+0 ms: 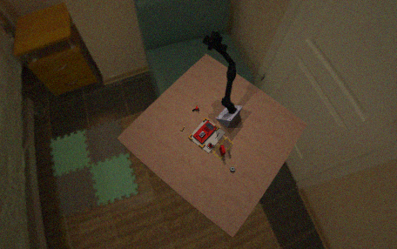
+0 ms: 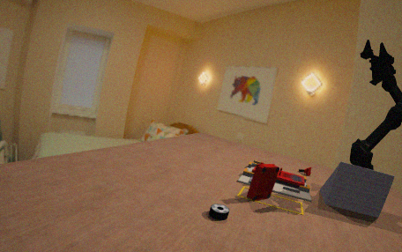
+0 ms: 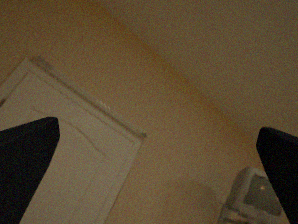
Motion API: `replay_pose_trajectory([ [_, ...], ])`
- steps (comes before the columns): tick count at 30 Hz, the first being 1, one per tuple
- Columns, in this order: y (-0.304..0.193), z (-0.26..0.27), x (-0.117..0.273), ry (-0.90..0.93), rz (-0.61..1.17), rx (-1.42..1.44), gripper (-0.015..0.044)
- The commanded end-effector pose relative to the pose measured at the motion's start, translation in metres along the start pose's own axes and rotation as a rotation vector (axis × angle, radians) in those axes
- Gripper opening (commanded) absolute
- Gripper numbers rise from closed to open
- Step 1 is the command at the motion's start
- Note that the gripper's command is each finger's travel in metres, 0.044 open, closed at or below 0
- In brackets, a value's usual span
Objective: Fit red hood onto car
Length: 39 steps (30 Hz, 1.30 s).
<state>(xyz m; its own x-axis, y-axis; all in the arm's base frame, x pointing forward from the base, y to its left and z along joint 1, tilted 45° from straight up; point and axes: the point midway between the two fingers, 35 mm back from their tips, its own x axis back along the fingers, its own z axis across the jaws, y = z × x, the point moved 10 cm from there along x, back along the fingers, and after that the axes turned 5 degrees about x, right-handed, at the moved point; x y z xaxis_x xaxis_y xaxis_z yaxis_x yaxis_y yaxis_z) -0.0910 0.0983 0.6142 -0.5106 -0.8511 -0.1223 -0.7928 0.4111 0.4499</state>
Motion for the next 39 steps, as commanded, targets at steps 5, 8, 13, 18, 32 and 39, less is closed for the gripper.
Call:
replay_pose_trajectory([
  [5, -0.020, -0.016, 0.000, -0.032, 0.001, -0.074, 0.0309],
  [8, -0.049, -0.036, -0.002, -0.073, 0.010, -0.178, 0.0230],
  [13, -0.092, -0.057, -0.008, -0.091, 0.014, -0.389, 0.0099],
  [18, -0.150, -0.080, -0.021, -0.150, 0.070, -0.560, 0.0000],
  [32, -0.256, -0.088, -0.062, -0.190, 0.211, -0.810, 0.0000],
  [39, -0.326, -0.078, -0.097, -0.199, 0.368, -0.950, 0.0000],
])
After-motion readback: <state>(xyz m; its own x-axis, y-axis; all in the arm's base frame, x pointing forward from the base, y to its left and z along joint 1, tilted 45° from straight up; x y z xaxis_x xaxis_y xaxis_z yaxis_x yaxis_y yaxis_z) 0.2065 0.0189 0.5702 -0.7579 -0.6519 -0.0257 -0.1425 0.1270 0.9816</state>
